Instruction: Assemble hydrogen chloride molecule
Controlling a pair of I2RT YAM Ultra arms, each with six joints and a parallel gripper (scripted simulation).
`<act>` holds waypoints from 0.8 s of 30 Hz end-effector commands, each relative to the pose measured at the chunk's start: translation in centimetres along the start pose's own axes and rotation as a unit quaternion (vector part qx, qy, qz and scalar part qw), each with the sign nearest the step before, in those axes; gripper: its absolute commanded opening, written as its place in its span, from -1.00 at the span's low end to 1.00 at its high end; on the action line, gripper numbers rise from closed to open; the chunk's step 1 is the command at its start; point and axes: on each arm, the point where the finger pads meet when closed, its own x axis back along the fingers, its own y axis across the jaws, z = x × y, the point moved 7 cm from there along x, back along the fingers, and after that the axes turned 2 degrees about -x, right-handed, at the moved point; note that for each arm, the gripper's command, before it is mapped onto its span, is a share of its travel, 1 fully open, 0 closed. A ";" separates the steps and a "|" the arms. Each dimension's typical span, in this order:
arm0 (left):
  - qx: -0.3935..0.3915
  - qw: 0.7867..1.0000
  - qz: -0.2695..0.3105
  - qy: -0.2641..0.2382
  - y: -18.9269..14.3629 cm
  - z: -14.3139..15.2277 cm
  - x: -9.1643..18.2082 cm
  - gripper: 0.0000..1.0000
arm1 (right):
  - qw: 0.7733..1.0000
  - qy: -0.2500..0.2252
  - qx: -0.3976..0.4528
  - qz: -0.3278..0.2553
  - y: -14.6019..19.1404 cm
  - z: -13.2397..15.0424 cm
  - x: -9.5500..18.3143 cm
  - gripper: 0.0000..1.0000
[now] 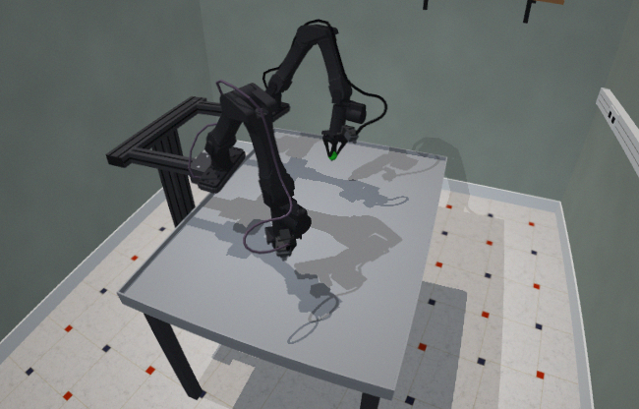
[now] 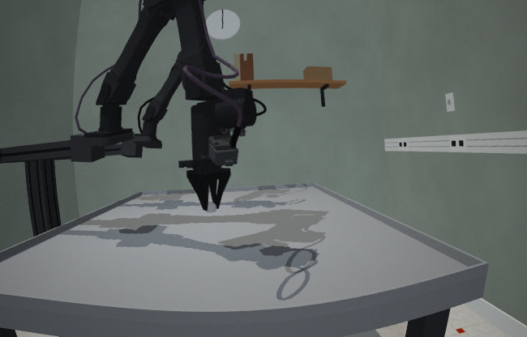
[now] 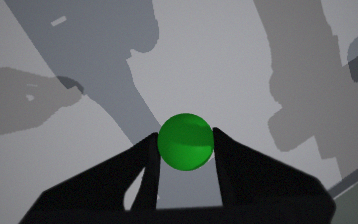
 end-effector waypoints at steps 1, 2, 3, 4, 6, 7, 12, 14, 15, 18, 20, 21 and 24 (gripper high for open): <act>0.084 0.994 0.057 -0.043 -0.4 -1.9 -0.3 -1.00 | 1.000 -0.020 0.001 -0.005 0.5 -1.1 0.9 -1.00; 0.100 0.992 0.068 -0.048 -0.5 -2.2 -0.4 -1.00 | 1.000 -0.020 0.001 -0.005 0.5 -1.1 0.9 -1.00; 0.116 0.989 0.079 -0.048 -0.5 -2.2 -0.6 -1.00 | 1.000 -0.020 0.001 -0.005 0.5 -1.1 0.9 -1.00; 0.132 0.986 0.090 -0.046 -0.6 -2.1 -0.8 -1.00 | 1.000 -0.020 0.001 -0.005 0.5 -1.1 0.9 -1.00; 0.147 0.983 0.101 -0.051 -0.6 -2.5 -0.9 -1.00 | 1.000 -0.020 0.001 -0.005 0.5 -1.1 0.9 -1.00; 0.147 0.983 0.101 -0.051 -0.6 -2.5 -0.9 -1.00 | 1.000 -0.020 0.001 -0.005 0.5 -1.1 0.9 -1.00; 0.221 0.962 0.155 -0.051 -0.9 -3.1 -1.4 -1.00 | 1.000 -0.020 0.001 -0.005 0.5 -1.1 0.9 -1.00; 0.252 0.950 0.177 -0.046 -1.0 -3.1 -1.8 -1.00 | 1.000 -0.020 0.001 -0.005 0.5 -1.1 0.9 -1.00; 0.267 0.944 0.188 -0.043 -1.0 -3.1 -2.0 -1.00 | 1.000 -0.020 0.001 -0.005 0.5 -1.1 0.9 -1.00; 0.309 0.924 0.221 -0.039 -1.1 -3.6 -2.2 -1.00 | 1.000 -0.020 0.001 -0.005 0.5 -1.1 0.9 -1.00; 0.336 0.909 0.243 -0.034 -1.1 -3.8 -2.4 -1.00 | 1.000 -0.020 0.001 -0.005 0.5 -1.1 0.9 -1.00; 0.351 0.901 0.253 -0.028 -1.2 -3.7 -2.5 -1.00 | 1.000 -0.020 0.001 -0.005 0.5 -1.1 0.9 -1.00; 0.363 0.893 0.265 -0.028 -1.2 -3.9 -2.6 -1.00 | 1.000 -0.020 0.001 -0.005 0.5 -1.1 0.9 -1.00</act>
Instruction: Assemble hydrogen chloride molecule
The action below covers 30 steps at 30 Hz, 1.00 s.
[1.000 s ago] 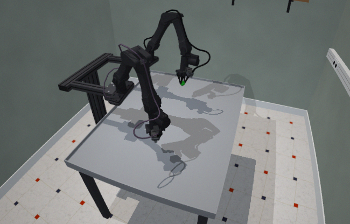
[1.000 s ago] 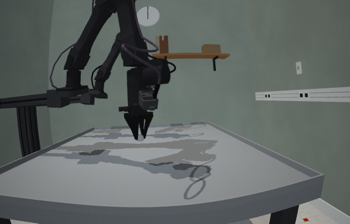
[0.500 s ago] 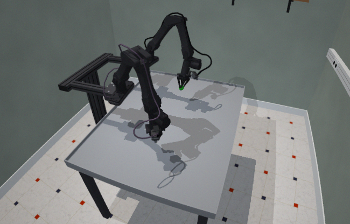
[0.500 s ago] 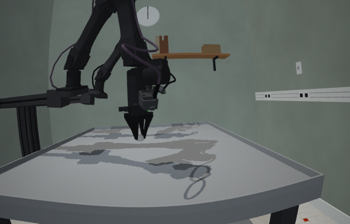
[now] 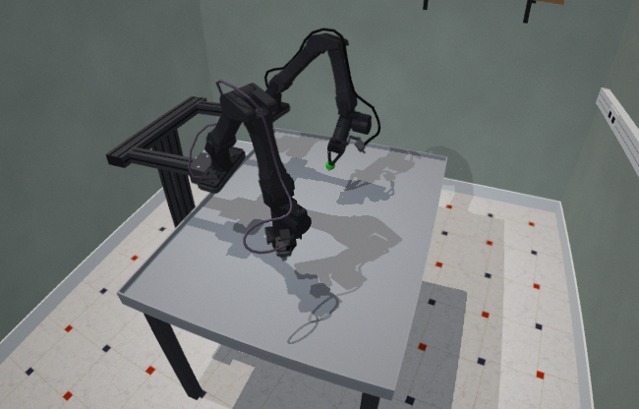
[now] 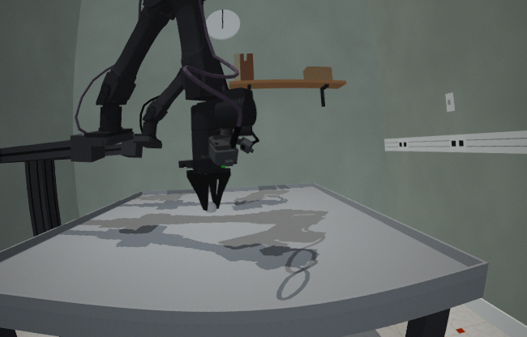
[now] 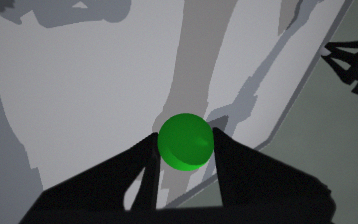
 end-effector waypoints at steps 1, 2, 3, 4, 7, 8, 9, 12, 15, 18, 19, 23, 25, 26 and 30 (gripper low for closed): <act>0.046 0.997 0.061 -0.007 -1.5 -0.9 -0.1 -1.00 | 1.000 -0.020 0.001 -0.005 0.5 -1.1 0.9 -1.00; 0.062 0.995 0.072 -0.007 -1.5 -1.2 0.0 -1.00 | 1.000 -0.020 0.001 -0.005 0.5 -1.1 0.9 -1.00; 0.074 0.994 0.082 -0.006 -1.6 -1.5 0.0 -1.00 | 1.000 -0.020 0.001 -0.005 0.5 -1.1 0.9 -1.00; 0.088 0.992 0.092 -0.002 -1.8 -1.7 0.0 -1.00 | 1.000 -0.020 0.001 -0.005 0.5 -1.1 0.9 -1.00; 0.138 0.983 0.119 0.018 -1.5 -1.5 -0.4 -1.00 | 1.000 -0.020 0.001 -0.005 0.5 -1.1 0.9 -1.00; 0.155 0.979 0.128 0.026 -1.5 -1.4 -0.5 -1.00 | 1.000 -0.020 0.001 -0.005 0.5 -1.1 0.9 -1.00; 0.170 0.975 0.137 0.033 -1.4 -1.4 -0.6 -1.00 | 1.000 -0.020 0.001 -0.005 0.5 -1.1 0.9 -1.00; 0.209 0.962 0.167 0.048 -1.7 -2.0 -0.6 -1.00 | 1.000 -0.020 0.001 -0.005 0.5 -1.1 0.9 -1.00; 0.255 0.945 0.190 0.074 -1.5 -1.7 -0.9 -1.00 | 1.000 -0.020 0.001 -0.005 0.5 -1.1 0.9 -1.00; 0.265 0.940 0.197 0.083 -1.8 -1.7 -0.9 -1.00 | 1.000 -0.020 0.001 -0.005 0.5 -1.1 0.9 -1.00; 0.280 0.933 0.206 0.089 -1.6 -2.0 -0.9 -1.00 | 1.000 -0.020 0.001 -0.005 0.5 -1.1 0.9 -1.00; 0.326 0.908 0.237 0.118 -1.7 -2.5 -0.8 -1.00 | 1.000 -0.020 0.001 -0.005 0.5 -1.1 0.9 -1.00; 0.355 0.891 0.247 0.140 -1.4 -2.3 -0.9 -1.00 | 1.000 -0.020 0.001 -0.005 0.5 -1.1 0.9 -1.00; 0.369 0.882 0.253 0.150 -1.3 -2.1 -1.0 -1.00 | 1.000 -0.020 0.001 -0.005 0.5 -1.1 0.9 -1.00; 0.417 0.845 0.274 0.192 -1.0 -2.0 -1.1 -1.00 | 1.000 -0.020 0.001 -0.005 0.5 -1.1 0.9 -1.00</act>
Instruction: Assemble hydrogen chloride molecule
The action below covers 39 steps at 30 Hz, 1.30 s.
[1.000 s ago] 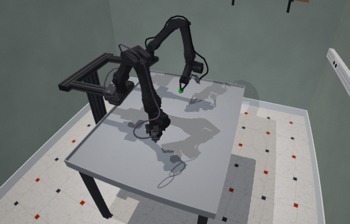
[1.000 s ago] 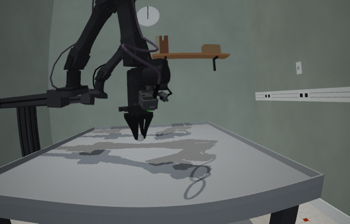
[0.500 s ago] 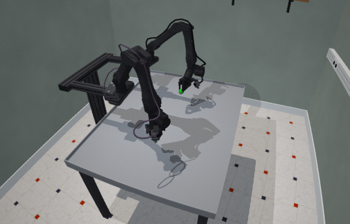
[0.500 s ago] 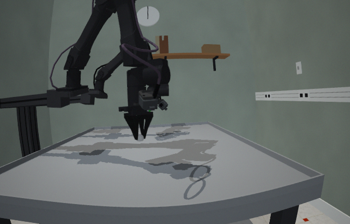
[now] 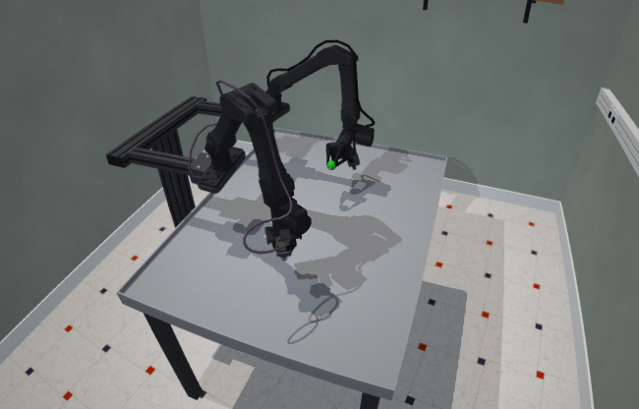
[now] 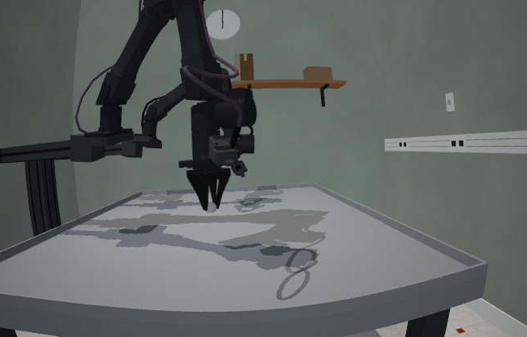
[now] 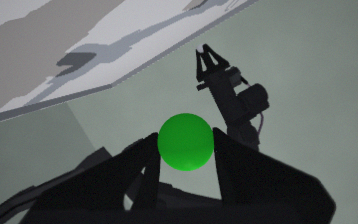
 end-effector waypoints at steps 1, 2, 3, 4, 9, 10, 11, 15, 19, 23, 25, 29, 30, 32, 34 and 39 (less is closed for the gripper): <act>0.058 0.996 0.050 0.054 -1.3 0.3 0.1 -1.00 | 1.000 -0.020 0.001 -0.005 0.5 -1.1 0.9 -1.00; 0.062 0.994 0.058 0.063 -1.8 0.2 0.3 -1.00 | 1.000 -0.020 0.001 -0.005 0.5 -1.1 0.9 -1.00; 0.062 0.994 0.058 0.063 -1.8 0.2 0.3 -1.00 | 1.000 -0.020 0.001 -0.005 0.5 -1.1 0.9 -1.00; 0.062 0.994 0.058 0.063 -1.8 0.2 0.3 -1.00 | 1.000 -0.020 0.001 -0.005 0.5 -1.1 0.9 -1.00; 0.134 0.982 0.070 0.114 -1.4 0.1 0.5 -1.00 | 1.000 -0.020 0.001 -0.005 0.5 -1.1 0.9 -1.00; 0.151 0.978 0.072 0.125 -1.2 -0.1 0.6 -1.00 | 1.000 -0.020 0.001 -0.005 0.5 -1.1 0.9 -1.00; 0.164 0.974 0.073 0.135 -1.2 -0.1 0.7 -1.00 | 1.000 -0.020 0.001 -0.005 0.5 -1.1 0.9 -1.00; 0.191 0.967 0.071 0.153 -1.2 0.2 0.7 -1.00 | 1.000 -0.020 0.001 -0.005 0.5 -1.1 0.9 -1.00; 0.183 0.969 0.078 0.147 -1.5 0.3 1.2 -1.00 | 1.000 -0.020 0.001 -0.005 0.5 -1.1 0.9 -1.00; 0.183 0.970 0.080 0.141 -1.5 0.1 1.3 -1.00 | 1.000 -0.020 0.001 -0.005 0.5 -1.1 0.9 -1.00; 0.185 0.969 0.079 0.140 -1.6 0.1 1.2 -1.00 | 1.000 -0.020 0.001 -0.005 0.5 -1.1 0.9 -1.00; 0.186 0.970 0.069 0.141 -1.7 0.4 0.5 -1.00 | 1.000 -0.020 0.001 -0.005 0.5 -1.1 0.9 -1.00; 0.184 0.970 0.070 0.141 -1.8 0.4 0.5 -1.00 | 1.000 -0.020 0.001 -0.005 0.5 -1.1 0.9 -1.00; 0.183 0.972 0.070 0.133 -1.7 0.2 0.4 -1.00 | 1.000 -0.020 0.001 -0.005 0.5 -1.1 0.9 -1.00; 0.186 0.972 0.073 0.126 -1.6 -0.1 0.6 -1.00 | 1.000 -0.020 0.001 -0.004 0.4 -1.1 0.9 -1.00; 0.188 0.971 0.075 0.129 -1.6 -0.2 0.7 -1.00 | 1.000 -0.019 0.001 -0.004 0.4 -1.0 0.8 -1.00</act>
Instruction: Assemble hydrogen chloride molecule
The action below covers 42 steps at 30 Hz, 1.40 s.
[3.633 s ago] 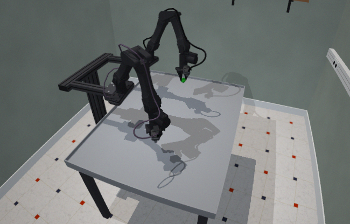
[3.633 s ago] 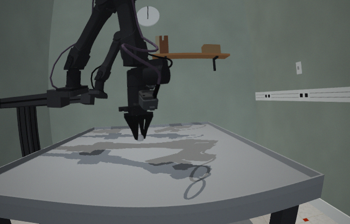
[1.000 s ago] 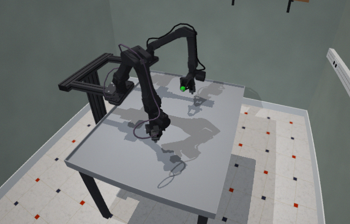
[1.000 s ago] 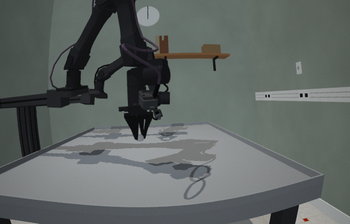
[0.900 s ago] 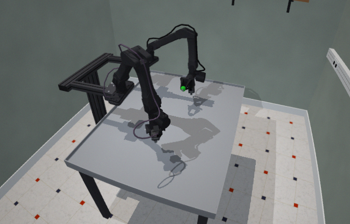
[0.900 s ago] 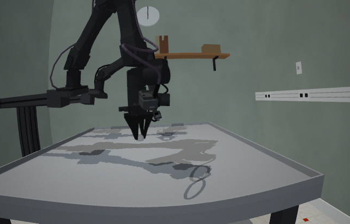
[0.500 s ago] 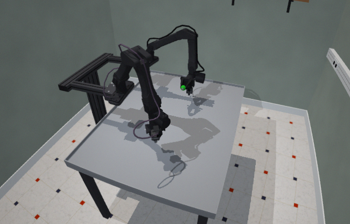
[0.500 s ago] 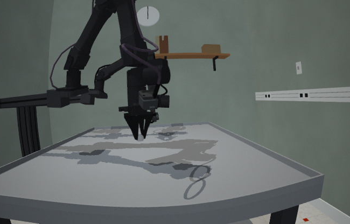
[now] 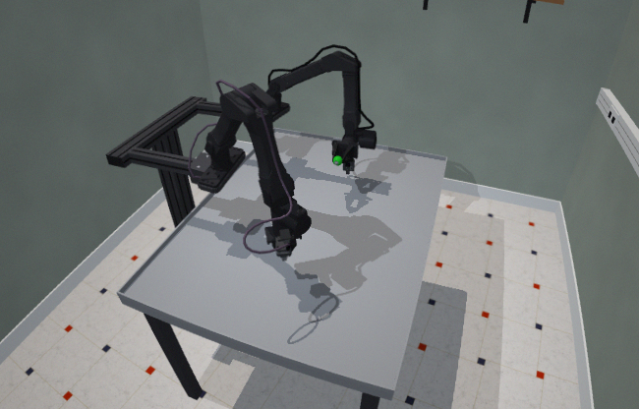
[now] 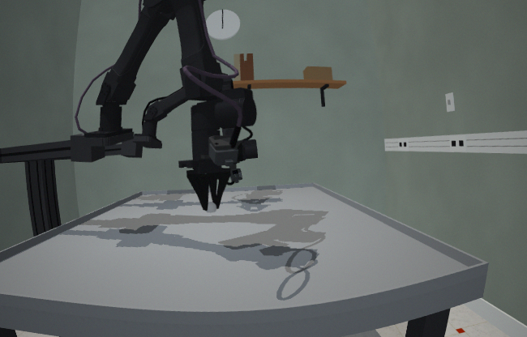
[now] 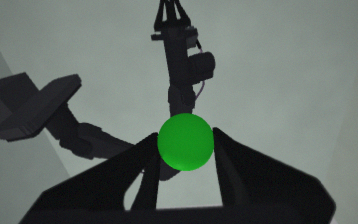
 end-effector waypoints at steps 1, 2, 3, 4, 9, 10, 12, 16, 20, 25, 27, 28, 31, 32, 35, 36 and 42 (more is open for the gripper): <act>-0.008 1.000 0.005 0.001 -0.1 0.7 -0.3 -1.00 | 1.000 -0.019 0.001 -0.004 0.4 -1.0 0.8 -1.00; -0.009 1.000 0.005 0.003 -0.1 0.8 -0.3 -1.00 | 1.000 -0.019 0.001 -0.004 0.4 -1.0 0.8 -1.00; -0.006 1.000 0.004 0.005 0.0 0.7 -0.3 -1.00 | 1.000 -0.019 0.001 -0.004 0.4 -1.0 0.7 -1.00; -0.002 1.000 0.004 0.002 0.2 0.4 -0.3 -1.00 | 1.000 -0.019 0.001 -0.004 0.4 -1.0 0.7 -1.00; 0.008 1.000 0.002 0.002 0.8 -0.6 -0.4 -1.00 | 1.000 -0.018 0.001 -0.004 0.4 -0.9 0.6 -1.00; 0.010 1.000 0.003 0.001 0.9 -0.6 -0.4 -1.00 | 1.000 -0.017 0.001 -0.003 0.4 -0.9 0.6 -1.00; 0.004 1.000 0.003 0.003 0.6 -0.3 -0.3 -1.00 | 1.000 -0.017 0.001 -0.003 0.3 -0.8 0.6 -1.00; -0.001 1.000 0.004 0.003 0.3 0.0 -0.3 -1.00 | 1.000 -0.017 0.001 -0.003 0.3 -0.8 0.5 -1.00; -0.009 1.000 0.006 0.001 -0.4 -0.3 -0.2 -1.00 | 1.000 -0.016 0.001 -0.003 0.3 -0.8 0.5 -1.00; -0.010 1.000 0.007 0.002 -0.5 -0.2 -0.2 -1.00 | 1.000 -0.015 0.001 -0.002 0.3 -0.7 0.4 -1.00; -0.016 1.000 0.008 0.003 -0.7 0.2 -0.1 -1.00 | 1.000 -0.015 0.001 -0.002 0.3 -0.6 0.3 -1.00; -0.019 1.000 0.008 0.003 -0.9 0.4 -0.1 -1.00 | 1.000 -0.015 0.001 -0.002 0.2 -0.6 0.3 -1.00; -0.019 1.000 0.009 0.002 -0.9 0.3 0.0 -1.00 | 1.000 -0.014 0.001 -0.002 0.2 -0.6 0.3 -1.00; -0.019 1.000 0.009 0.002 -0.9 0.3 0.0 -1.00 | 1.000 -0.014 0.001 -0.002 0.2 -0.6 0.3 -1.00; -0.019 1.000 0.009 0.003 -0.9 0.4 0.0 -1.00 | 1.000 -0.013 0.002 -0.002 0.2 -0.5 0.2 -1.00; -0.019 1.000 0.009 0.003 -0.9 0.4 0.0 -1.00 | 1.000 -0.014 0.002 -0.002 0.2 -0.5 0.2 -1.00; -0.020 1.000 0.010 0.003 -0.9 0.4 0.1 -1.00 | 1.000 -0.012 0.002 -0.001 0.2 -0.5 0.1 -1.00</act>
